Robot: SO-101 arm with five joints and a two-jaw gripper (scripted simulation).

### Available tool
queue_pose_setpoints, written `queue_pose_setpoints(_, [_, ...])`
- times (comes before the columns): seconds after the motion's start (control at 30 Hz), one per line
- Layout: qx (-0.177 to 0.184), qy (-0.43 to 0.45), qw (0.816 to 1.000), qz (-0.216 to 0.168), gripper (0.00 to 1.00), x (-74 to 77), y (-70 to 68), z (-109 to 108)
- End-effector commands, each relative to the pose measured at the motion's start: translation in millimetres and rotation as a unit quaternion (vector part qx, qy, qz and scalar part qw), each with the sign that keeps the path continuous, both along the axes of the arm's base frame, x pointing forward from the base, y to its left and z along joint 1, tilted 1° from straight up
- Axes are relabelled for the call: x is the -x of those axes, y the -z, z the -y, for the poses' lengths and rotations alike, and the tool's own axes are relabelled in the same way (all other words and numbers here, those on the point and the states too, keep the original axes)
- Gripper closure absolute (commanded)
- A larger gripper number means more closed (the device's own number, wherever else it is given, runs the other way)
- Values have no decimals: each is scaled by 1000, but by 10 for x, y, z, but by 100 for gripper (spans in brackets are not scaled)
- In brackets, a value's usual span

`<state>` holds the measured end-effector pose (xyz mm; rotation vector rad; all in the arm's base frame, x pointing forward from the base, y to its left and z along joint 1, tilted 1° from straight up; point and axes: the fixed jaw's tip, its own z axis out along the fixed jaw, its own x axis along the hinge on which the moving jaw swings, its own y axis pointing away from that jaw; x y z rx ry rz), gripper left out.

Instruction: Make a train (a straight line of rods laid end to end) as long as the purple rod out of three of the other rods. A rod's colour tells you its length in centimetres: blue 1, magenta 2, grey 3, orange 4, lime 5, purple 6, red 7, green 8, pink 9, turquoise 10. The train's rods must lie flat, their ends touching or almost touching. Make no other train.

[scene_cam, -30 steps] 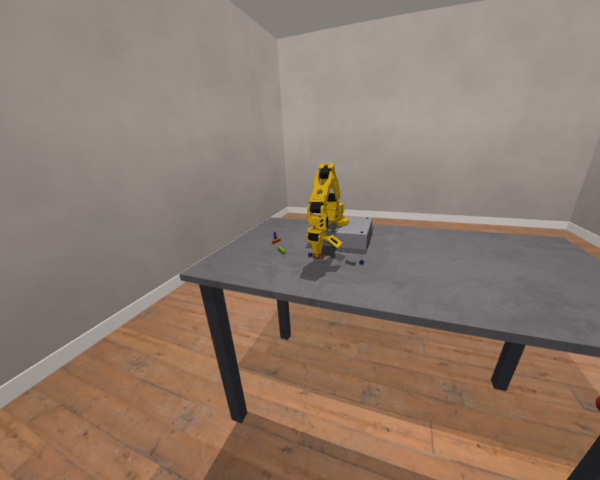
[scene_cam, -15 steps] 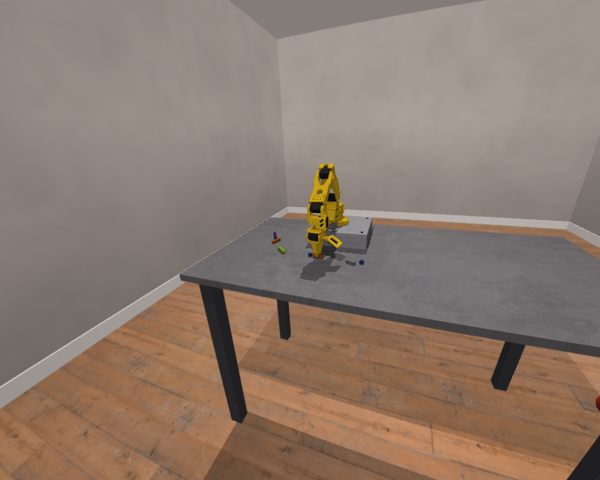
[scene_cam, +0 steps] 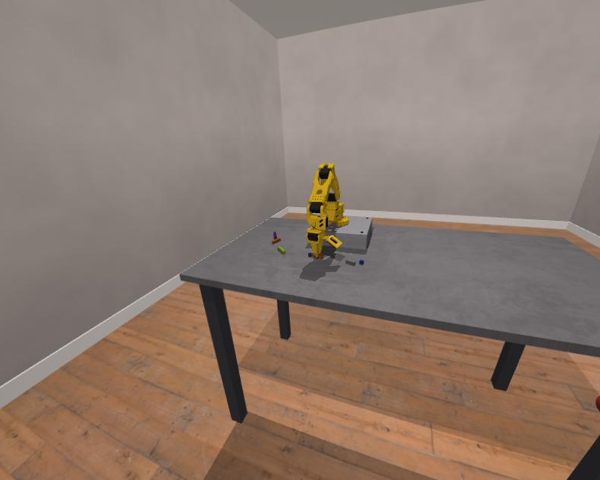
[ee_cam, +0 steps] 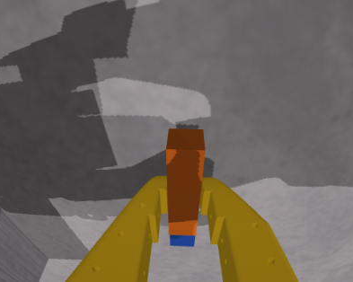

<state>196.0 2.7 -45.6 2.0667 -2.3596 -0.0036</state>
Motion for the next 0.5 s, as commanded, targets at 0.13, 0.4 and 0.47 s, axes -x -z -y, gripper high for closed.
queue_pose_setpoints(0.13, [-1, -1, 1000, 4, 100, -19, 7, 15])
queue_pose_setpoints(0.4, [-1, -3, 1000, 4, 100, -18, 6, 30])
queue_pose_setpoints(0.47, [-1, -3, 1000, 4, 100, -18, 6, 30])
